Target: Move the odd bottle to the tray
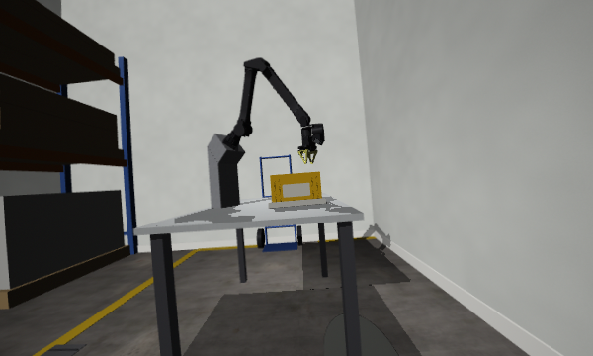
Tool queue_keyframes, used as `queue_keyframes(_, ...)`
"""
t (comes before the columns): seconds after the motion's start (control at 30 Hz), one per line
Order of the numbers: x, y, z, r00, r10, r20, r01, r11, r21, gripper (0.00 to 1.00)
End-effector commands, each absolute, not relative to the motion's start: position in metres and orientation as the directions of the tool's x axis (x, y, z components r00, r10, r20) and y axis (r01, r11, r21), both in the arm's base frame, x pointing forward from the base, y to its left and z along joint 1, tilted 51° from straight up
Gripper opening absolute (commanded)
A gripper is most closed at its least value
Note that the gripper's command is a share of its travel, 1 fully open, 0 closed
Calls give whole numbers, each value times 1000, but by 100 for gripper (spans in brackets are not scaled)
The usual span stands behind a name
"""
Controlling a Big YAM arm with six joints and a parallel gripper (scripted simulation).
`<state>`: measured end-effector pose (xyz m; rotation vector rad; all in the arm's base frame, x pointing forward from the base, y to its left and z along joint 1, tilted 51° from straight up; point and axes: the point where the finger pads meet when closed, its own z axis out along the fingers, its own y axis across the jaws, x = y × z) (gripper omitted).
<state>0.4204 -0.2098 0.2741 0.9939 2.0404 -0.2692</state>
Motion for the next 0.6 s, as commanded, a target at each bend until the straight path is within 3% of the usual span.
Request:
queue_keyframes(0.0,427,-207,290,-332,536,-776,716,679,162,61)
queue_keyframes(0.57,432,-212,282,-337,540,-771,720,676,158,61)
